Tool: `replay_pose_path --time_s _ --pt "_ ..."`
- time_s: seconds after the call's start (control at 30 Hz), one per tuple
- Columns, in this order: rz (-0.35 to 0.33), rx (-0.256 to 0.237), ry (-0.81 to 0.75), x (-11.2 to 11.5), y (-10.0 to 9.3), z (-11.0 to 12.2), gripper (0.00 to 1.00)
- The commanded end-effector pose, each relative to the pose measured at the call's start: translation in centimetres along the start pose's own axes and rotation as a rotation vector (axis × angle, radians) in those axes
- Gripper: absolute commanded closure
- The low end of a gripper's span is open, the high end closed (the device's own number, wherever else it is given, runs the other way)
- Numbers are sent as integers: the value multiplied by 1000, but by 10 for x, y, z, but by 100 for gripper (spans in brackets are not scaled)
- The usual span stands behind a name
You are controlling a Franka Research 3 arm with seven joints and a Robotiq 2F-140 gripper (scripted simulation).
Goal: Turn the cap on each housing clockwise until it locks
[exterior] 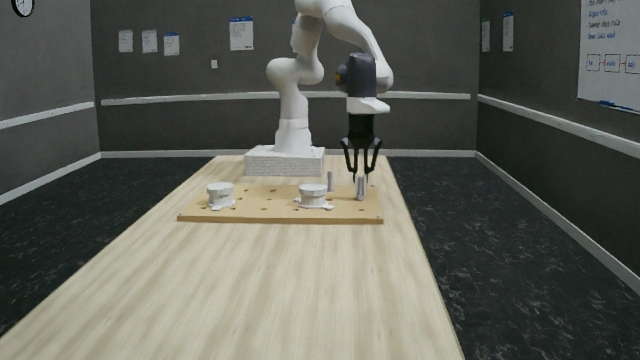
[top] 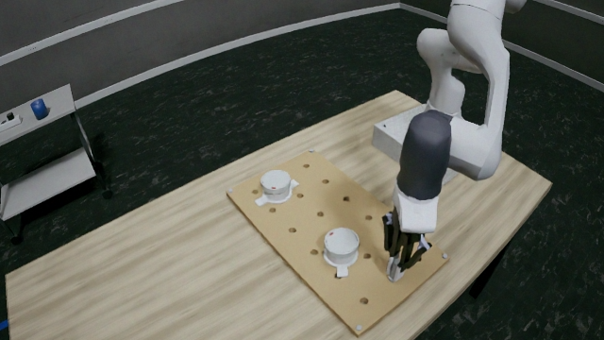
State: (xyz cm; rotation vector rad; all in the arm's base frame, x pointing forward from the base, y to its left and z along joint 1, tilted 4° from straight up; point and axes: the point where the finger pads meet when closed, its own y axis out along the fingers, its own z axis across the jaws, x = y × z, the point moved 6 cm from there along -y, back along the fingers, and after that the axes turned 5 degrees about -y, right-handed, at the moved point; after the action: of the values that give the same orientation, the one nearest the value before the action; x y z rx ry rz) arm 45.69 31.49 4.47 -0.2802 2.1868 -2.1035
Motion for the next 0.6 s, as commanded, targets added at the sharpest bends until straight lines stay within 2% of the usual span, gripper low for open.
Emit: replay_pose_path --time_s 0.0,0.57 --pt "5 -3 -3 -2 0 0 90" --pt "5 -3 -3 -2 2 0 90"
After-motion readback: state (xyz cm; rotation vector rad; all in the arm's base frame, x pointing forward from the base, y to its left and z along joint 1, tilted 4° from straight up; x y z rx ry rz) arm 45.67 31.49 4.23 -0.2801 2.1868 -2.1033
